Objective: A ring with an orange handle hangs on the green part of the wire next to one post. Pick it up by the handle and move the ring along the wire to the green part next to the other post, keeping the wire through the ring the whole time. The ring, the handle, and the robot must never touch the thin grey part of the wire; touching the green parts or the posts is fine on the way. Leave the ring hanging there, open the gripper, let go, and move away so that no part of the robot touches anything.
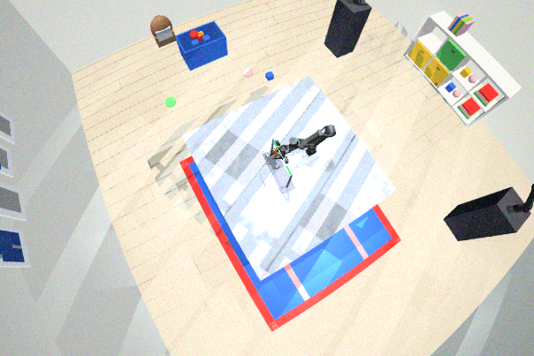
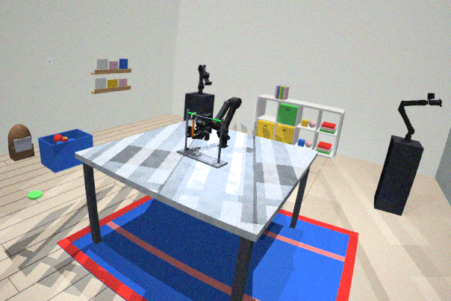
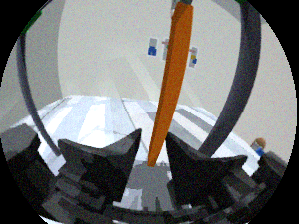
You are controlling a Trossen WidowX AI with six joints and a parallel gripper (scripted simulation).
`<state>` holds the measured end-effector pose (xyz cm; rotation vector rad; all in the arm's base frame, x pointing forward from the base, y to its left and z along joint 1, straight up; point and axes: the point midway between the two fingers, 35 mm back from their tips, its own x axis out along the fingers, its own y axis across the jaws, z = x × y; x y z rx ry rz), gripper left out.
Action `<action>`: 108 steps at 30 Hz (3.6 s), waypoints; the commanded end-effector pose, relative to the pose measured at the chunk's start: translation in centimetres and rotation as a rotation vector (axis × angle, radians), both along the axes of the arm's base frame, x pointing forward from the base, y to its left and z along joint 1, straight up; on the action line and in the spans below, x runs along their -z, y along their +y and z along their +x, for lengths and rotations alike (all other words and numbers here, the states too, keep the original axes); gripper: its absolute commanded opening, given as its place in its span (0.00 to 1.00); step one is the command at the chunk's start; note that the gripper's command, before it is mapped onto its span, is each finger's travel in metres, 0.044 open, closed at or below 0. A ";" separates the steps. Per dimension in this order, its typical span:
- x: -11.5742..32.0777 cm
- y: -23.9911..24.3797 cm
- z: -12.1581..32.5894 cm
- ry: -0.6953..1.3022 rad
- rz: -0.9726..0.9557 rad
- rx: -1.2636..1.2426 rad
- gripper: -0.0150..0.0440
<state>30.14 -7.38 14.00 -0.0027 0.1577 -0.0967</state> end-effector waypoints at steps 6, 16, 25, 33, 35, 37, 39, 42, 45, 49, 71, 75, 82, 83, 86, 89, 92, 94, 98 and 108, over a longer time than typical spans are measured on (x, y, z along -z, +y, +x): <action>0.0 0.0 0.0 0.000 0.000 0.000 0.21; 0.0 0.0 0.0 0.000 0.000 0.000 0.00; -0.6 0.1 0.0 -0.001 0.002 -0.001 0.00; -1.8 0.3 0.0 -0.002 0.006 -0.003 0.00; -1.8 0.3 0.0 -0.002 0.006 -0.003 0.00; -1.8 0.3 0.0 -0.002 0.006 -0.003 0.00; -1.8 0.3 0.0 -0.002 0.006 -0.003 0.00; -1.8 0.3 0.0 -0.002 0.006 -0.003 0.00; -1.8 0.3 0.0 -0.002 0.006 -0.003 0.00; -1.8 0.3 0.0 -0.002 0.006 -0.003 0.00; -1.9 1.6 -0.4 0.054 0.013 -0.006 0.00; -1.9 2.3 -0.9 0.090 0.016 -0.008 0.00; -1.9 3.0 -0.8 0.093 0.012 -0.013 0.00; -1.9 3.1 -0.8 0.094 0.011 -0.014 0.00; -2.0 3.3 -0.8 0.095 0.007 -0.018 0.00; -2.0 3.5 -0.7 0.096 0.001 -0.023 0.00; -2.0 3.7 -0.7 0.097 -0.006 -0.029 0.00; -2.0 3.8 -0.7 0.098 -0.012 -0.034 0.00; -2.0 4.0 -0.7 0.099 -0.026 -0.045 0.00; -1.9 4.5 -0.6 0.104 -0.063 -0.076 0.00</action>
